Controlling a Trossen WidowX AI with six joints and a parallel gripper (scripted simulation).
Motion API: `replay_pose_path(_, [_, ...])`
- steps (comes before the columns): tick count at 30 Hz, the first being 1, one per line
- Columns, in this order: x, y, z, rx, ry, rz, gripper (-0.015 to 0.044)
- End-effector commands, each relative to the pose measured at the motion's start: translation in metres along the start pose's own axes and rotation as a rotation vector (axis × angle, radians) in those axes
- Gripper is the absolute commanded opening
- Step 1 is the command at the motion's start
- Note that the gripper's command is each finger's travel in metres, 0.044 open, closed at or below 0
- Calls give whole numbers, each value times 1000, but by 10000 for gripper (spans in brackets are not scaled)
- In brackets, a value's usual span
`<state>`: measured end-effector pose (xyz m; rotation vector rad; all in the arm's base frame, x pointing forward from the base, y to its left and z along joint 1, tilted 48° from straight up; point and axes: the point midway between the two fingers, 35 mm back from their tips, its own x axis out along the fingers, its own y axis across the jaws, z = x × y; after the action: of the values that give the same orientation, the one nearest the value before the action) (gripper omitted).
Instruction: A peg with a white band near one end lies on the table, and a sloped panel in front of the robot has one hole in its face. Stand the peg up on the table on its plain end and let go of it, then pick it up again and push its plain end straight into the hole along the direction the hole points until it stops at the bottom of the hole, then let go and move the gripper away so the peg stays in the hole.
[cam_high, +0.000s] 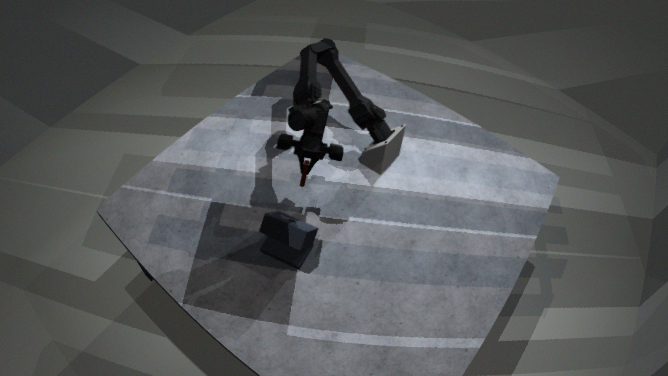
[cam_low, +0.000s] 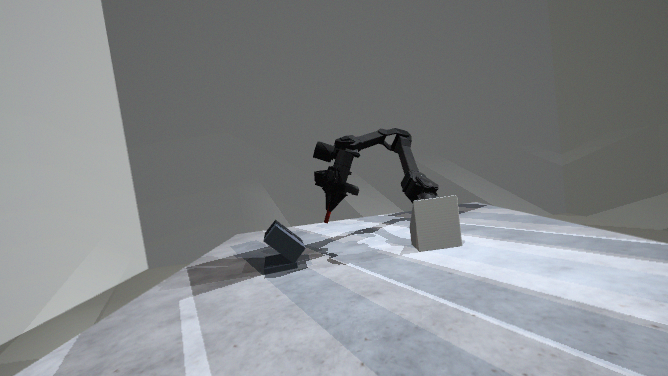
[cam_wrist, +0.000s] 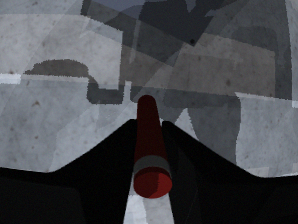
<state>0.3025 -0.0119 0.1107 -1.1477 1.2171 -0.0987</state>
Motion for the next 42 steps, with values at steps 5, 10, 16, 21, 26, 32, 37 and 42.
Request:
replay_pose_path(5, [0,5,8,-30,-55,-16,0])
replay_pose_path(10, [-1,6,14,-45,-86,-29,0])
replay_pose_path(16, [-2,8,20,-63,-123,-46,0])
replay_pose_path(21, [-4,9,26,-78,-154,-61,0])
replay_pose_path(26, [-5,10,31,-93,-185,-77,0])
replay_pose_path(32, [-8,12,37,-111,-221,-97,0])
replay_pose_path(37, [-9,12,41,-123,-245,-111,0])
replay_pose_path(42, [-6,12,44,-126,-252,-114,0])
